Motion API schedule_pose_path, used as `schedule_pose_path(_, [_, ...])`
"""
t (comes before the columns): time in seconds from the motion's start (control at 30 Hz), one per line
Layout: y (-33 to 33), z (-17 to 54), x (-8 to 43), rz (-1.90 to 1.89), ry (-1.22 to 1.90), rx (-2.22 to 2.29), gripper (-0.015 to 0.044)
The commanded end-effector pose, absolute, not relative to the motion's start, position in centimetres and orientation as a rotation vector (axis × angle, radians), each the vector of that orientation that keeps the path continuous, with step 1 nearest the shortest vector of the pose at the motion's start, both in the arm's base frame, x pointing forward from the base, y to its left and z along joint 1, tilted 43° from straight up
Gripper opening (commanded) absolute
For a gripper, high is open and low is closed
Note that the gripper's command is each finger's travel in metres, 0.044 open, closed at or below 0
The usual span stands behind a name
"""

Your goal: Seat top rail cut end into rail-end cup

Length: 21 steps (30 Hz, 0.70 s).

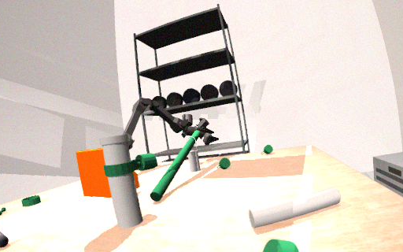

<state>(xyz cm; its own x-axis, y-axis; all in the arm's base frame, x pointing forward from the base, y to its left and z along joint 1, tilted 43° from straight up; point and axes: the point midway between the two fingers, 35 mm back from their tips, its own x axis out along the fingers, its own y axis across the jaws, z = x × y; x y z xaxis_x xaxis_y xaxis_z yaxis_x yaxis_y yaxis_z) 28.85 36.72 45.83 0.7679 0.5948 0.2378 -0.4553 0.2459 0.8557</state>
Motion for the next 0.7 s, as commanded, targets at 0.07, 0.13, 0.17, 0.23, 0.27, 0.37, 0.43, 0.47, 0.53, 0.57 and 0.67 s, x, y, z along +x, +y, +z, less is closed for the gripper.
schedule_pose_path(0.07, [31.4,42.8,34.7,0.586,0.110,0.795,0.0440])
schedule_pose_path(0.13, [28.6,42.5,36.4,0.520,0.076,0.714,0.0440])
schedule_pose_path(0.17, [27.3,42.2,37.3,0.485,0.072,0.674,0.0440])
schedule_pose_path(0.23, [25.7,40.2,38.9,0.446,0.113,0.588,0.0440])
schedule_pose_path(0.27, [24.8,39.3,39.6,0.428,0.136,0.547,0.0440])
schedule_pose_path(0.37, [21.9,36.3,41.5,0.376,0.210,0.434,0.0440])
schedule_pose_path(0.43, [19.5,34.0,42.6,0.340,0.276,0.354,0.0440])
schedule_pose_path(0.47, [18.1,32.8,43.1,0.323,0.311,0.317,0.0440])
schedule_pose_path(0.53, [15.4,30.4,43.8,0.293,0.385,0.251,0.0440])
schedule_pose_path(0.57, [14.0,29.2,44.0,0.280,0.423,0.223,0.0440])
schedule_pose_path(0.67, [9.8,25.9,44.0,0.249,0.538,0.155,0.0440])
